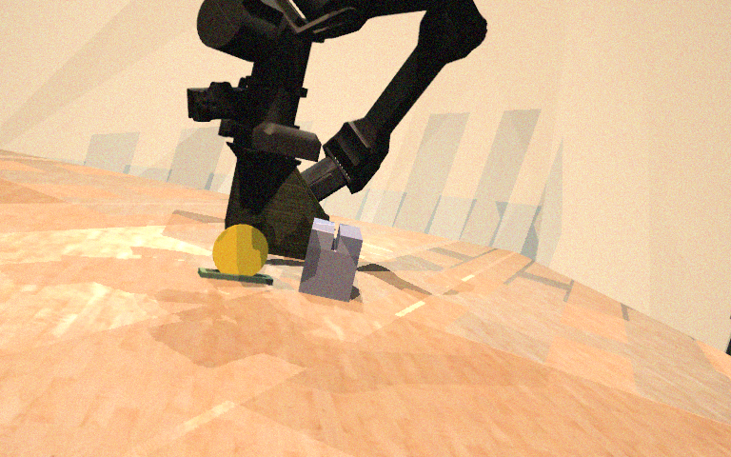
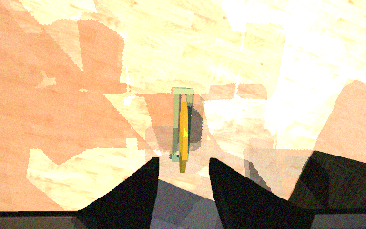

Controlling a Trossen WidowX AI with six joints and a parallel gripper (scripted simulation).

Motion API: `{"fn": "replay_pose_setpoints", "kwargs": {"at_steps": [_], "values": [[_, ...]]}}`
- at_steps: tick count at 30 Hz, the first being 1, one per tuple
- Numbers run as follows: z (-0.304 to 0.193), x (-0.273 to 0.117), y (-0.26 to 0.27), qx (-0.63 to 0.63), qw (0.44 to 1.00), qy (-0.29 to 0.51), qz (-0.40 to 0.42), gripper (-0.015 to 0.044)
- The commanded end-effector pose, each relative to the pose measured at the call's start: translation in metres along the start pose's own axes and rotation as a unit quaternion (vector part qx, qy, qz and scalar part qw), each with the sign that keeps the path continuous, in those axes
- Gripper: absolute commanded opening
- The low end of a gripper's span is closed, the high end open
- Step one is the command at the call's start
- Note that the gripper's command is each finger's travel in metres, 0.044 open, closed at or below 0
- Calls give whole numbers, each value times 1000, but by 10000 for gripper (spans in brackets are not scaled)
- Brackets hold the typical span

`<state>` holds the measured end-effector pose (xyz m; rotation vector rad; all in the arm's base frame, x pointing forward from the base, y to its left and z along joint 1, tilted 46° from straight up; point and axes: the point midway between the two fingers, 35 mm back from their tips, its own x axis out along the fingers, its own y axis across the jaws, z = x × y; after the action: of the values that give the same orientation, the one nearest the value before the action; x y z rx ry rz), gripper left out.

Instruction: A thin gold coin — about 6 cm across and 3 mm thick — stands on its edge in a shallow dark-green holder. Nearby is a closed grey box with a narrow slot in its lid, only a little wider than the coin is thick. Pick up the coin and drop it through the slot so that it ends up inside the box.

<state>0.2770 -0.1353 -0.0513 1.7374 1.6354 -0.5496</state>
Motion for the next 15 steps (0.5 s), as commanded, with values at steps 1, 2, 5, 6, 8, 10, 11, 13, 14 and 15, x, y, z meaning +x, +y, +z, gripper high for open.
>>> {"fn": "replay_pose_setpoints", "kwargs": {"at_steps": [1, 2, 5, 6, 8, 10, 11, 13, 14, 15], "values": [[0, 7, 0, 2, 1000, 2, 1, 161], [0, 9, 0, 2, 1000, 2, 1, 161], [0, 13, 1, 1, 1000, 1, 1, 161], [1, 15, 1, 1, 1000, 1, 1, 161], [1, 18, 1, 1, 1000, 1, 1, 161], [1, 21, 1, 1, 1000, 2, 1, 161], [1, 23, 1, 1, 1000, 2, 1, 161], [1, 26, 1, 1, 1000, 2, 1, 161], [1, 28, 1, 1, 1000, 2, 1, 161], [1, 30, 1, 1, 1000, 2, 1, 161]]}}
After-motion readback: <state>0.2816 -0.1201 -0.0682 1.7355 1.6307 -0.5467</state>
